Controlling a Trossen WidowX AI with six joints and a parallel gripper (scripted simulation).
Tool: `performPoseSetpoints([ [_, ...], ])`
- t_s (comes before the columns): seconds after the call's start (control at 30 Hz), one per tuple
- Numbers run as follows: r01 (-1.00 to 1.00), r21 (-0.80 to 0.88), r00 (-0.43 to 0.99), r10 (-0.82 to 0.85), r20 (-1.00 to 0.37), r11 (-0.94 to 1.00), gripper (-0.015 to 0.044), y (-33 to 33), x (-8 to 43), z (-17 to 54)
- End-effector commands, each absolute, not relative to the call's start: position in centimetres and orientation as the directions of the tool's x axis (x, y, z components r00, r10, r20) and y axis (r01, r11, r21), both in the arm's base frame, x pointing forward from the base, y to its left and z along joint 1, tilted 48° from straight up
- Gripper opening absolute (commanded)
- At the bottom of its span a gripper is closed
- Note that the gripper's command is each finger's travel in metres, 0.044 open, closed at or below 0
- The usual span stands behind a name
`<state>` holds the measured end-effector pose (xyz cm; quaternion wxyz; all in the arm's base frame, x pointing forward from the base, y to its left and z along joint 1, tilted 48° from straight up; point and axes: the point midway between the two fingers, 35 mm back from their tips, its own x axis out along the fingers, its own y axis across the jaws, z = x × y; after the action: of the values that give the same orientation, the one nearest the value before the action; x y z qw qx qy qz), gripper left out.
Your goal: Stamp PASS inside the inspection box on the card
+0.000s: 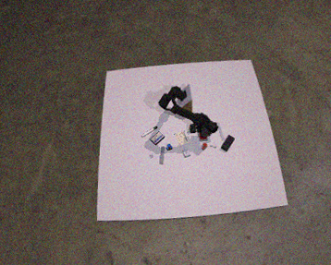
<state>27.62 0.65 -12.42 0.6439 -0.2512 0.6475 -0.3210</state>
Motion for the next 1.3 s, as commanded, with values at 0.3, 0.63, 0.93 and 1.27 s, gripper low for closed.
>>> performPoseSetpoints([
  [0.3, 0.092, -0.741, -0.044, -0.740, -0.671, 0.665, 0.0000, 0.6, 27.7, -12.4],
  [0.63, 0.092, -0.741, -0.044, -0.740, -0.671, 0.666, 0.0000, 1.0, 27.7, -12.1],
  [0.93, 0.092, -0.740, -0.044, -0.740, -0.671, 0.666, 0.0000, 1.3, 27.7, -11.8],
  [1.27, 0.091, -0.739, -0.043, -0.739, -0.672, 0.667, 0.0000, 2.4, 27.9, -10.8],
])
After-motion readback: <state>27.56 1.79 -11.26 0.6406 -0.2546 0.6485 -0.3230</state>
